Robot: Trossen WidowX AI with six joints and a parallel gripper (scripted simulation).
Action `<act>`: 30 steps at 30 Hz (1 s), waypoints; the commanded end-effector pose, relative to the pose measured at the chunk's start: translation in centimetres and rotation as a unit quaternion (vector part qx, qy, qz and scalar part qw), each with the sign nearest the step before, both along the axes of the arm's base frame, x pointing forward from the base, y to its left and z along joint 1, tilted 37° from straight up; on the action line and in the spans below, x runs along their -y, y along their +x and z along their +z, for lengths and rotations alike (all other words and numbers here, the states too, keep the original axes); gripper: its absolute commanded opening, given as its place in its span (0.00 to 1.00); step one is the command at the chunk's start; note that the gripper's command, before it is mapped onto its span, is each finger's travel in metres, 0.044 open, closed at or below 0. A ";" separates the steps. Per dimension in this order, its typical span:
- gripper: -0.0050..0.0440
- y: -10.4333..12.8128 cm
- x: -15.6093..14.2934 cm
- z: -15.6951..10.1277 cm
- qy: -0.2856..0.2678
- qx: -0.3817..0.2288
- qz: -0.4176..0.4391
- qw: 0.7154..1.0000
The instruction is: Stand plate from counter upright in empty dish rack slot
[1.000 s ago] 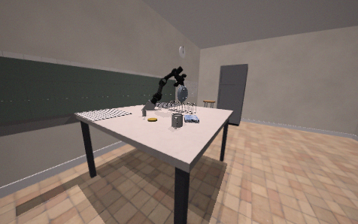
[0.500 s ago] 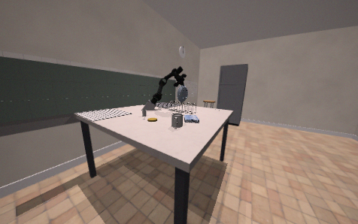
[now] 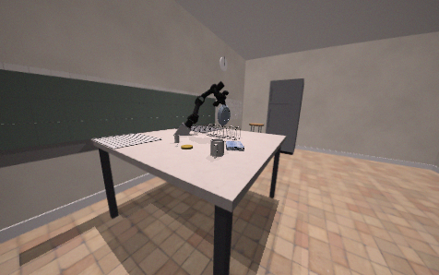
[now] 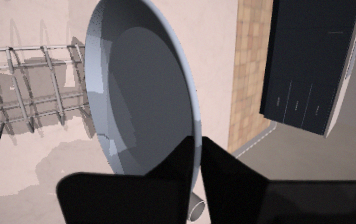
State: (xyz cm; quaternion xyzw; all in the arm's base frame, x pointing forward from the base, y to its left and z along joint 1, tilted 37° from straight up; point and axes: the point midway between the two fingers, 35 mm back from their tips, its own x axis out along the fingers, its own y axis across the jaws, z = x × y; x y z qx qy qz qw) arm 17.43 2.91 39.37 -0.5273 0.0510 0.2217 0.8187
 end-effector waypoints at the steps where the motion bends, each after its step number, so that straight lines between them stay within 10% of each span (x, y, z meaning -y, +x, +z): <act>1: 0.10 0.0 0.0 0.0 0.000 0.000 0.000 1.000; 30: 0.10 0.3 -0.4 0.3 -0.001 0.020 0.003 1.000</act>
